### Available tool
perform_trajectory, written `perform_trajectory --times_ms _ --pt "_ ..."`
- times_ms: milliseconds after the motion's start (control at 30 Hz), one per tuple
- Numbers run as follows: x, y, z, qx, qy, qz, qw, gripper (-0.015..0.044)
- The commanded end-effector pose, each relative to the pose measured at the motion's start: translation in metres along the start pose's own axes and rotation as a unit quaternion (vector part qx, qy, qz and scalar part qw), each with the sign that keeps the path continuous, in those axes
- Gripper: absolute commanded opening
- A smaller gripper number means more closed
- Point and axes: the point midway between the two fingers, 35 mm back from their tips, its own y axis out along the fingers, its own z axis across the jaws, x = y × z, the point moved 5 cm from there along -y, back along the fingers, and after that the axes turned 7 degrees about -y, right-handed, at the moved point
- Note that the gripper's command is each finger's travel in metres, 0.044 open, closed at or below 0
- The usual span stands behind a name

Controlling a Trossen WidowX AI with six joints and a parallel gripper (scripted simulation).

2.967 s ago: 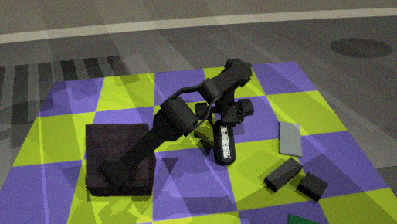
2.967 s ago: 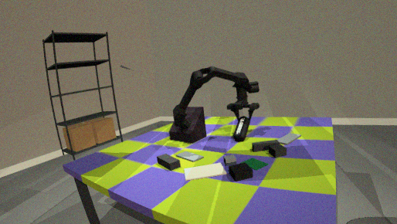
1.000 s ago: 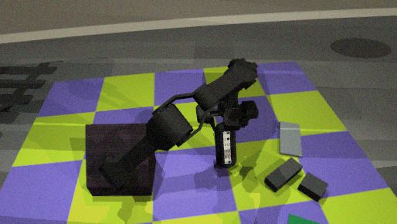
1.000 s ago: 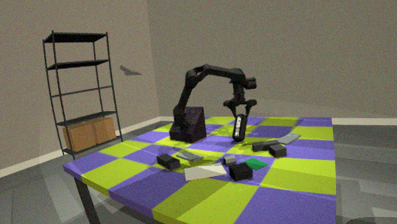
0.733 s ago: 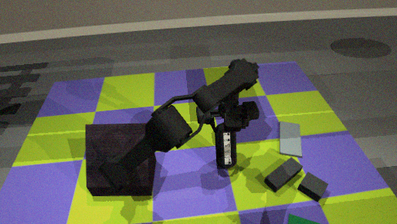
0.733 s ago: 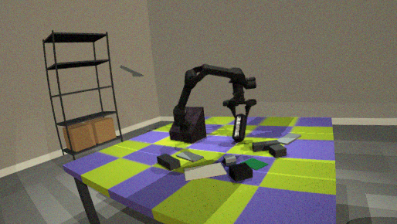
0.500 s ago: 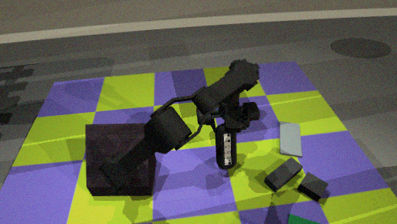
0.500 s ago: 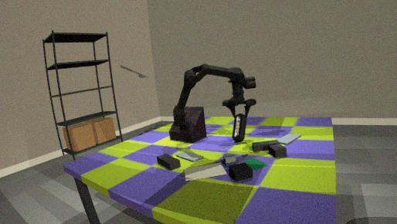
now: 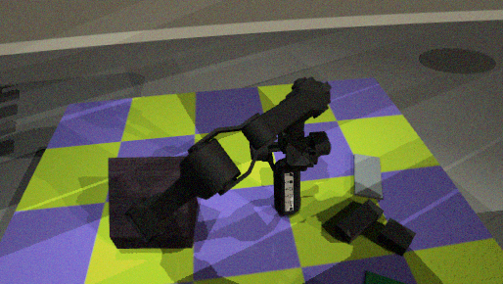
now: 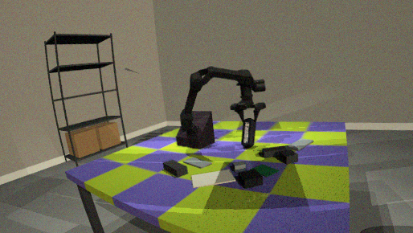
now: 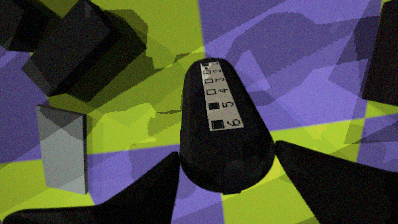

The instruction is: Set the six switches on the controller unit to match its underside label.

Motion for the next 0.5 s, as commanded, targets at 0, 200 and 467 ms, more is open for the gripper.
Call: perform_trajectory --times_ms 0,200,467 --pt "0.006 0.001 -0.001 -0.001 -0.004 -0.006 1.000 0.0335" --pt "0.011 0.000 -0.001 -0.001 -0.004 -0.006 1.000 0.0335" --pt "0.019 -0.001 -0.002 -0.001 -0.004 -0.007 1.000 0.0335"
